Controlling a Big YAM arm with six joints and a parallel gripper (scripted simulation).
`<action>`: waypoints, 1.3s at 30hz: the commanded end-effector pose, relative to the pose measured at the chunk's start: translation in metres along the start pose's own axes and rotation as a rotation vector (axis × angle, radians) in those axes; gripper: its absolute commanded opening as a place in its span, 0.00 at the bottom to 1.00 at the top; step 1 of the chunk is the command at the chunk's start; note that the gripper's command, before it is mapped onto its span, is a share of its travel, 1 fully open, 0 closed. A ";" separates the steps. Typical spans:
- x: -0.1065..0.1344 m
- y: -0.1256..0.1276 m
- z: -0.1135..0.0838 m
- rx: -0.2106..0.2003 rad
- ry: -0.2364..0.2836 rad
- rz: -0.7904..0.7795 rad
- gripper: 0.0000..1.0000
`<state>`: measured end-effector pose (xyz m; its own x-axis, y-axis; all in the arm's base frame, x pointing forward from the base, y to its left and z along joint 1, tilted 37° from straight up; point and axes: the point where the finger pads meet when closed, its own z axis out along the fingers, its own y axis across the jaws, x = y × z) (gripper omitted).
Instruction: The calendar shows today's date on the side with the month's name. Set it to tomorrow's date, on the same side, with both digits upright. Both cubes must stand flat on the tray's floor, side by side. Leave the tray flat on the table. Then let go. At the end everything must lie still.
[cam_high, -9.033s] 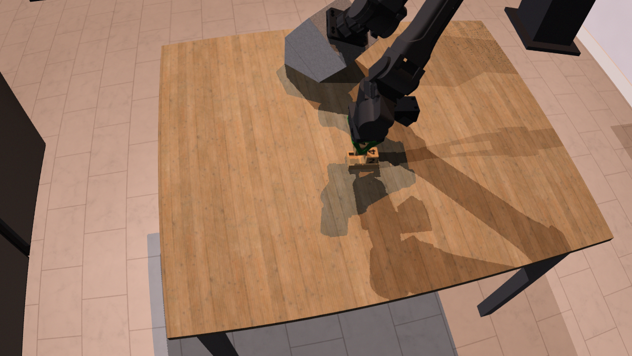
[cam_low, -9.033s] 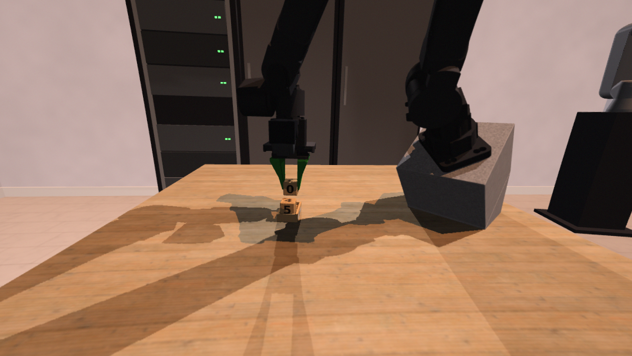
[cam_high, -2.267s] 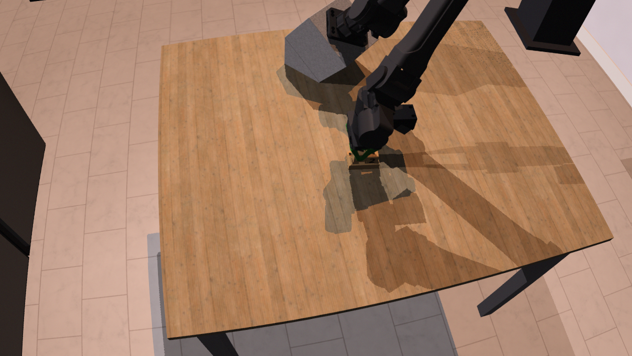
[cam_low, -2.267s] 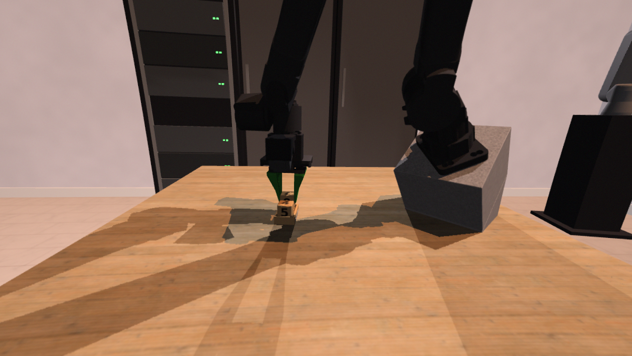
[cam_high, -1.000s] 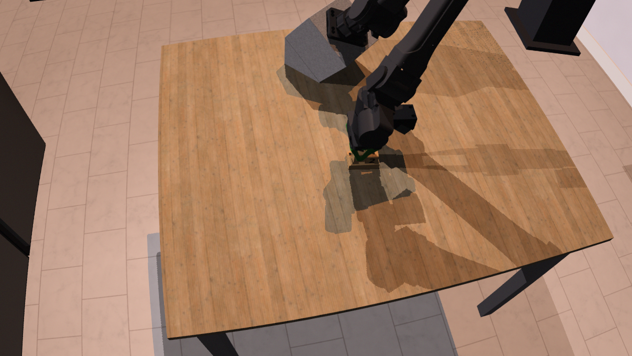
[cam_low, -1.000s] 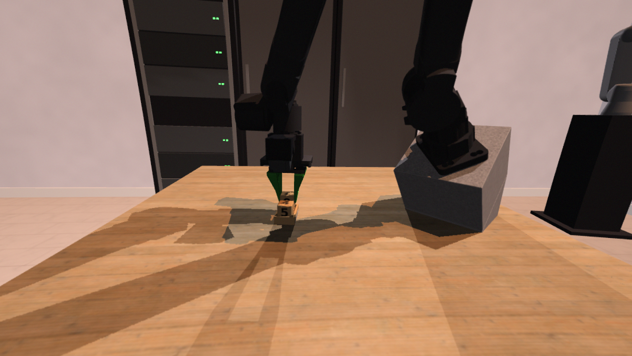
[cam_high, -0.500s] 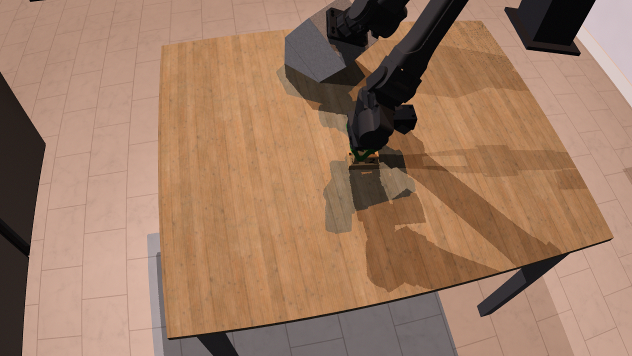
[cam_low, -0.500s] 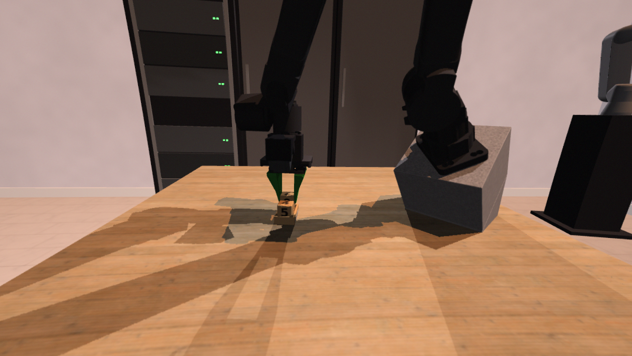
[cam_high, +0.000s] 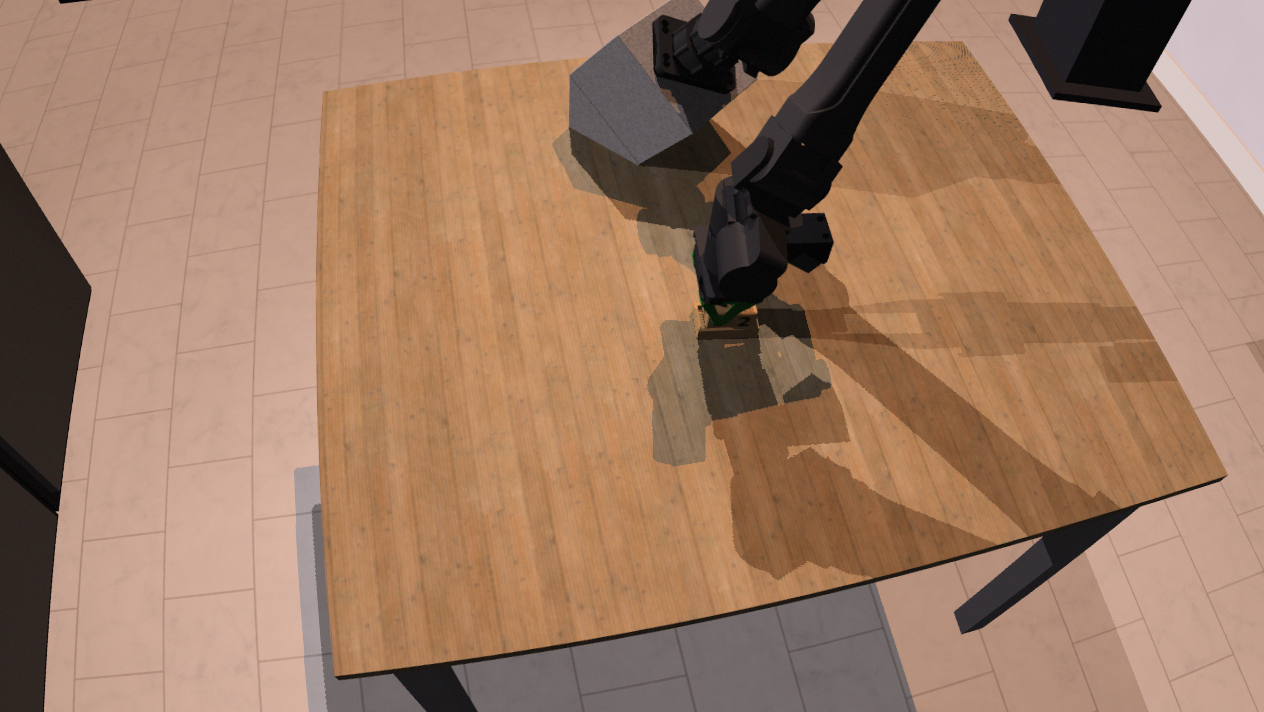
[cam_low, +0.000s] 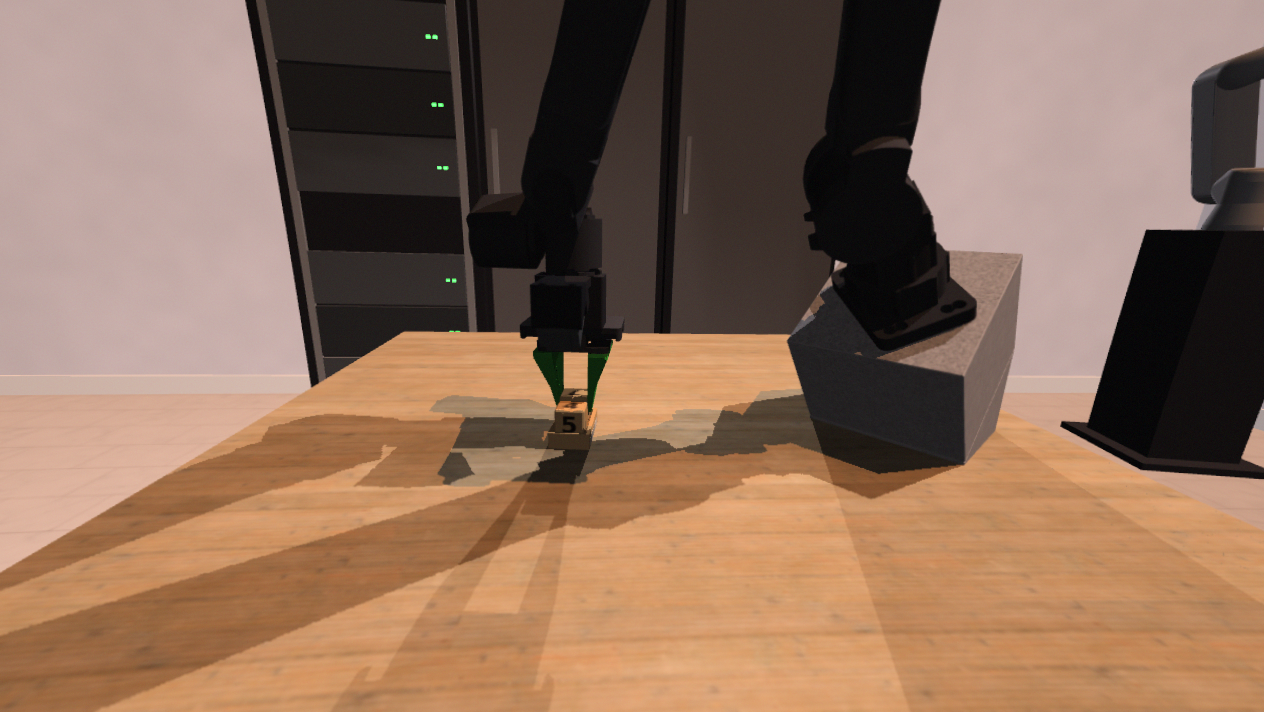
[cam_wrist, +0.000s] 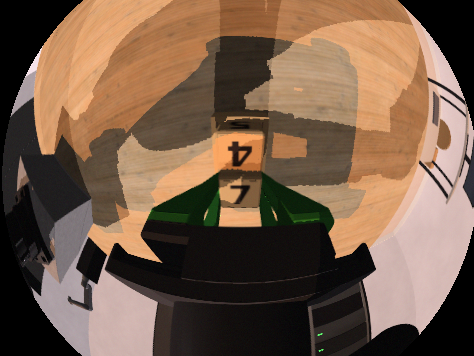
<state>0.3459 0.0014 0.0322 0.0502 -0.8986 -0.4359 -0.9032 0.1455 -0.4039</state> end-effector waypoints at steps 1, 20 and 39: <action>-0.001 -0.007 0.003 0.013 0.000 0.000 0.26; -0.001 -0.007 0.003 0.017 0.000 -0.002 0.26; -0.001 -0.007 0.003 0.017 0.000 -0.003 0.26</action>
